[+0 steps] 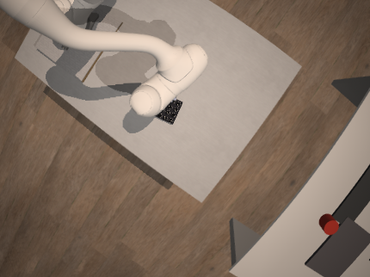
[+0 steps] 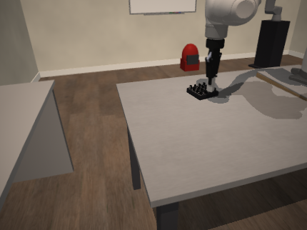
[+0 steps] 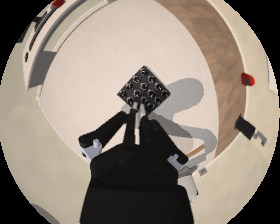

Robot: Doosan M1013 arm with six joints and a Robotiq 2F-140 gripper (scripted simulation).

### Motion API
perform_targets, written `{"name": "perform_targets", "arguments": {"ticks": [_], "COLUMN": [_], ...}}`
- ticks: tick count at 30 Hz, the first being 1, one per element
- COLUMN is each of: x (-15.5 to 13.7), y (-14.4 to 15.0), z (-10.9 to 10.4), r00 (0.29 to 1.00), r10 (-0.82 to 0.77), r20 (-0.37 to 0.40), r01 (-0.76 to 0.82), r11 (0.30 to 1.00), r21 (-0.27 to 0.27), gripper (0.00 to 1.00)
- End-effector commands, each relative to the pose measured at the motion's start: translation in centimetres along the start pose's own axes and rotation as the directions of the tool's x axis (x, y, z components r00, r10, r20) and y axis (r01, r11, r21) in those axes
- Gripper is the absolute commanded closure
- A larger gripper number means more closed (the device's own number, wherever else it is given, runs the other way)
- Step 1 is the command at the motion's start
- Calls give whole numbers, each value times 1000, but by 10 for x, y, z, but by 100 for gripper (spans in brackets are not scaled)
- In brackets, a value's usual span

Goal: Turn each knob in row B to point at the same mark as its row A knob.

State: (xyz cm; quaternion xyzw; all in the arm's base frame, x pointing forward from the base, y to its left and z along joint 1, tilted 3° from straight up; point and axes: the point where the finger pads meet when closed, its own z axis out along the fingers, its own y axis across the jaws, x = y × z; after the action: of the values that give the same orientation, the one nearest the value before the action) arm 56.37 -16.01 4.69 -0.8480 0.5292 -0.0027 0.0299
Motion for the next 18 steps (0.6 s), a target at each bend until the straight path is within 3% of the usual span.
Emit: {"name": "perform_targets", "arguments": {"ticks": [1,18], "x": [0,0], "y": [0,0], "z": [0,0], "r00": [999,942], "r10": [54,334], "r20": [-3,-4], "r01": [-54,-334], "r11": [999,942], "r21": [-3,-2], "gripper": [95,95]}}
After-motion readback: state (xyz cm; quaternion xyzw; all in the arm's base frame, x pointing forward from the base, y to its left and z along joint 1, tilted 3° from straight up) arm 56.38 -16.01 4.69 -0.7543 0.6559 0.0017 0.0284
